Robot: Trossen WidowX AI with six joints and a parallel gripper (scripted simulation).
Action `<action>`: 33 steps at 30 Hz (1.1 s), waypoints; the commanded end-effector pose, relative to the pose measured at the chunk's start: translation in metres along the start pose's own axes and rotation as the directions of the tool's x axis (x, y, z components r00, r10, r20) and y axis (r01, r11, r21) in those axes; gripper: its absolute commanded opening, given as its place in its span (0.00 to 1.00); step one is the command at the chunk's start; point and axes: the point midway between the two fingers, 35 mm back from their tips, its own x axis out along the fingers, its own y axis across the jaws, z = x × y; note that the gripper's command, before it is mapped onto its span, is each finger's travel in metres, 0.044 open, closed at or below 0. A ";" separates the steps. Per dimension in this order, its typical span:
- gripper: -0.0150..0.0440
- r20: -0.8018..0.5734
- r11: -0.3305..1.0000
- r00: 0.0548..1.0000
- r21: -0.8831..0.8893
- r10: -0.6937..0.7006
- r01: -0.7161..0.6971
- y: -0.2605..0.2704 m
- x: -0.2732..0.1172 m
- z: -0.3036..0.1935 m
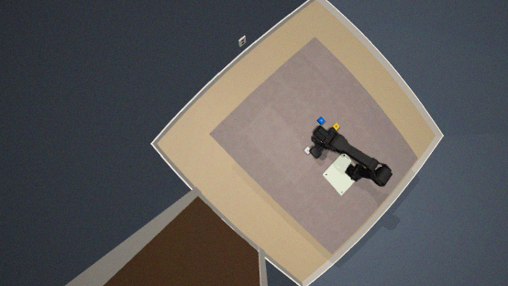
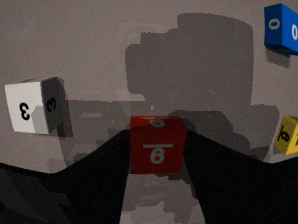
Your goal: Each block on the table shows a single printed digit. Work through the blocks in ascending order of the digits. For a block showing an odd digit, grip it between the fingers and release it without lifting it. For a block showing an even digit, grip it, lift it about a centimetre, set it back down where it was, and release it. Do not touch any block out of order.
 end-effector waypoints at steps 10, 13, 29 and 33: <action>0.93 -0.002 1.000 1.000 0.005 0.001 -0.001 0.000 0.001 0.000; 0.93 -0.002 1.000 1.000 0.005 0.001 -0.001 0.000 -0.024 0.000; 0.93 -0.003 1.000 1.000 0.005 0.014 -0.014 0.135 -0.101 -0.014; 0.93 -0.005 1.000 1.000 0.005 0.018 -0.018 0.168 -0.119 -0.031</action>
